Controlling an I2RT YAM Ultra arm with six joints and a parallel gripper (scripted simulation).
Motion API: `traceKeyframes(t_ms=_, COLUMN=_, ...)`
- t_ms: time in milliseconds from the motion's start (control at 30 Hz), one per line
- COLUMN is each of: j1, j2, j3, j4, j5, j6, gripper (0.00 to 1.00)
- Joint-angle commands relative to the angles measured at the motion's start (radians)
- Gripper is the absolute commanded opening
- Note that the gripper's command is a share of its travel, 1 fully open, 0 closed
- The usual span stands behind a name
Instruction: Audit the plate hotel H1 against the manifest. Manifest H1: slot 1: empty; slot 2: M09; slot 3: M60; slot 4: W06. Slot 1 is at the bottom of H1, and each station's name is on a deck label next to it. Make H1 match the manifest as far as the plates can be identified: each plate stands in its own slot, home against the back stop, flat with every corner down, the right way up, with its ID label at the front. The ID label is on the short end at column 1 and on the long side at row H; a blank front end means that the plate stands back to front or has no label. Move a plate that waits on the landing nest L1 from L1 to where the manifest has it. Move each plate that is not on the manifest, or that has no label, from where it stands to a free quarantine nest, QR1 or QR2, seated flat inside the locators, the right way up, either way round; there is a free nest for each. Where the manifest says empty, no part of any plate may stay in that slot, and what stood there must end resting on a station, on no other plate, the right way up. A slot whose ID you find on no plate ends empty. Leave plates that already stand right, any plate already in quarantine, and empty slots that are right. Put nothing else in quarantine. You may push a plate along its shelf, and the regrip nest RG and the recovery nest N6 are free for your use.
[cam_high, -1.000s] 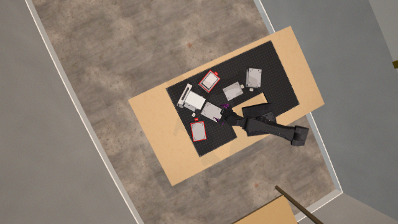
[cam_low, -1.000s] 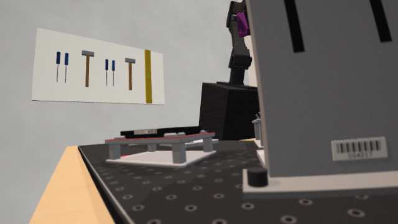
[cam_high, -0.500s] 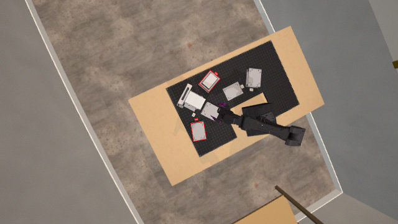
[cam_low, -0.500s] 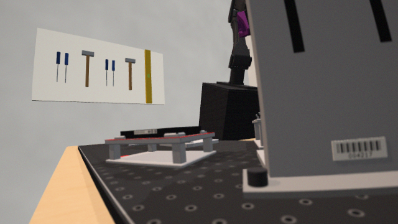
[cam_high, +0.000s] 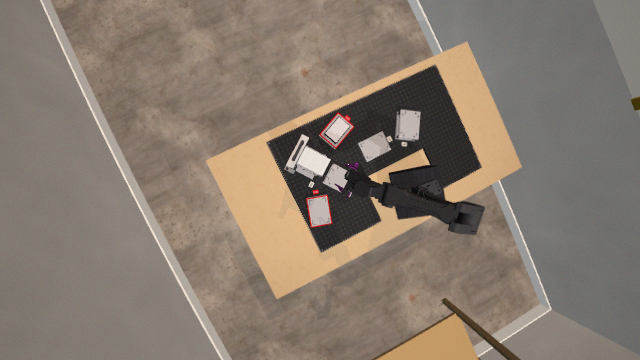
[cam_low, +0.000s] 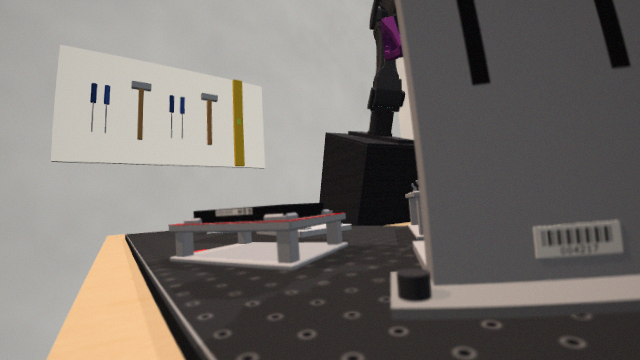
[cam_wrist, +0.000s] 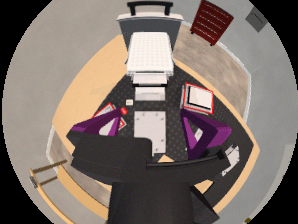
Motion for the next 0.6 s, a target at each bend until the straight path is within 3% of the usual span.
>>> traceKeyframes(t_ms=0, j1=-0.004, j2=0.013, j3=0.011, j4=0.034, j5=-0.002, j6=-0.002, gripper=1.00)
traceKeyframes(t_ms=300, j1=-0.012, j2=0.068, j3=0.030, j4=0.070, j5=-0.009, j6=-0.005, gripper=1.00)
traceKeyframes(t_ms=567, j1=-0.012, j2=0.068, j3=0.030, j4=0.070, j5=-0.009, j6=-0.005, gripper=1.00)
